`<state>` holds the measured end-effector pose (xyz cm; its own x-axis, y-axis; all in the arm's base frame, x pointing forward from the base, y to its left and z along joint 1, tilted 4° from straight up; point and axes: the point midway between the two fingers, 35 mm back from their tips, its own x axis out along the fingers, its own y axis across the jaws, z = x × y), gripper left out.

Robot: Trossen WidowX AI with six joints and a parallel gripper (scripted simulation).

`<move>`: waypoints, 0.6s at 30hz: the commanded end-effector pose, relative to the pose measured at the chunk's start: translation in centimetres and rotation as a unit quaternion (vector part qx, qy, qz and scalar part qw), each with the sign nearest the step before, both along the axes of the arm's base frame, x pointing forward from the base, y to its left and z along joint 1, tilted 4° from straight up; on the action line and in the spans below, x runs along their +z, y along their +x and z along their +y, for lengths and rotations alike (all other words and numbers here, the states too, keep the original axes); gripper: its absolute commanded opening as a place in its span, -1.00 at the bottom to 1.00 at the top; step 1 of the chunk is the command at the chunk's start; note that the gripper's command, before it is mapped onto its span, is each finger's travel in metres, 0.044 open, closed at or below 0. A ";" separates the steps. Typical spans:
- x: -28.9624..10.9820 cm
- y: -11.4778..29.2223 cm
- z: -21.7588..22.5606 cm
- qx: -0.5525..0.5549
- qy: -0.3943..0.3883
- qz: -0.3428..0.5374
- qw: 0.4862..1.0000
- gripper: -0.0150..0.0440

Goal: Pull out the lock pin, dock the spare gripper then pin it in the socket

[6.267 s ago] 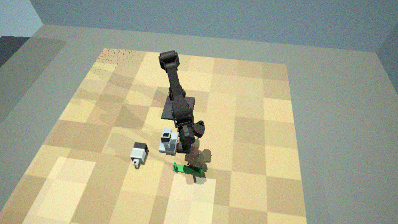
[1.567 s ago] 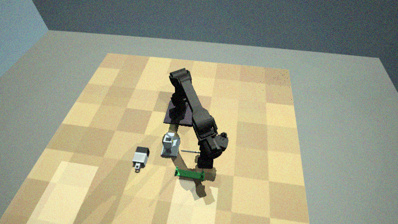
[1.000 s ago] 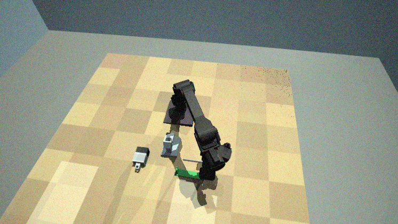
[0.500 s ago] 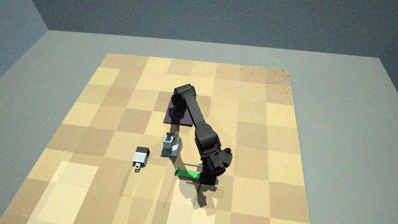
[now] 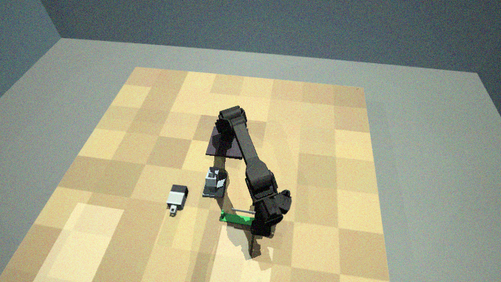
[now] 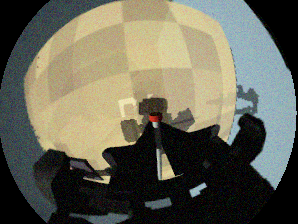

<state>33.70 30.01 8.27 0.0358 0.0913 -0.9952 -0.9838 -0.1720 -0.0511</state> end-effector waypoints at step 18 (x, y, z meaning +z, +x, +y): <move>-3.3 0.2 -0.2 0.002 0.001 -0.001 1.000 -0.49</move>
